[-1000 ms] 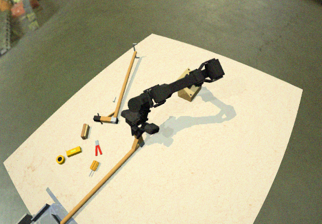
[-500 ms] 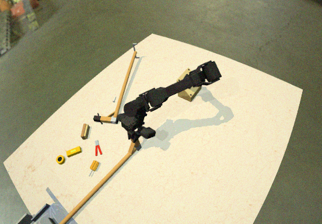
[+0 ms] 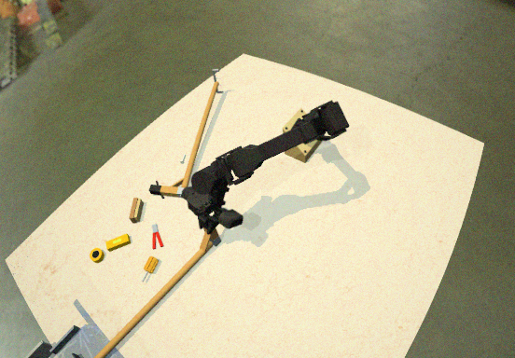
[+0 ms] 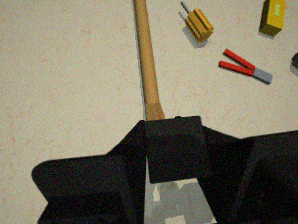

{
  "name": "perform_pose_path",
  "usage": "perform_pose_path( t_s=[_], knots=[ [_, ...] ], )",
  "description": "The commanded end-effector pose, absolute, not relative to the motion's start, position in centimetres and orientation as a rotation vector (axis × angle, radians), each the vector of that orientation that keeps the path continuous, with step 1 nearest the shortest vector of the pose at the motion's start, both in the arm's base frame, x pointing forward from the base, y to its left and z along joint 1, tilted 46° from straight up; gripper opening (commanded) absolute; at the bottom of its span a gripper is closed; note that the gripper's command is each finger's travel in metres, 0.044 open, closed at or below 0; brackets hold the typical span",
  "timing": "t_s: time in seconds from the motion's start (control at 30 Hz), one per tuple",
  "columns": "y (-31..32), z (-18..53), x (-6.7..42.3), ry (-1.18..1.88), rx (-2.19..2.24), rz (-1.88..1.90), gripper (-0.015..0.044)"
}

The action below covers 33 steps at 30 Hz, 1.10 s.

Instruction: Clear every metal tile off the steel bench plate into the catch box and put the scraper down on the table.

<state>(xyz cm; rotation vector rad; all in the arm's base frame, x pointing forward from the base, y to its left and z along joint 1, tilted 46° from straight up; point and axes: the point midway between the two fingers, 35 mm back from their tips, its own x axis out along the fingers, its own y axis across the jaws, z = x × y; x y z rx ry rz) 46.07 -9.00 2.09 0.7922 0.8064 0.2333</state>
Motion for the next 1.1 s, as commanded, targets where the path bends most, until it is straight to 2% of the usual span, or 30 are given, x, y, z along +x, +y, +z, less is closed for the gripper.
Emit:
perform_pose_path(
  t_s=[0.0, 1.07],
  knots=[
    [-9.5, 2.5, 46.9, 0.793, 0.790, 0.226, 0.0000],
    [-9.8, 2.6, 51.8, 0.789, 0.790, 0.227, 0.0000]
  ],
)
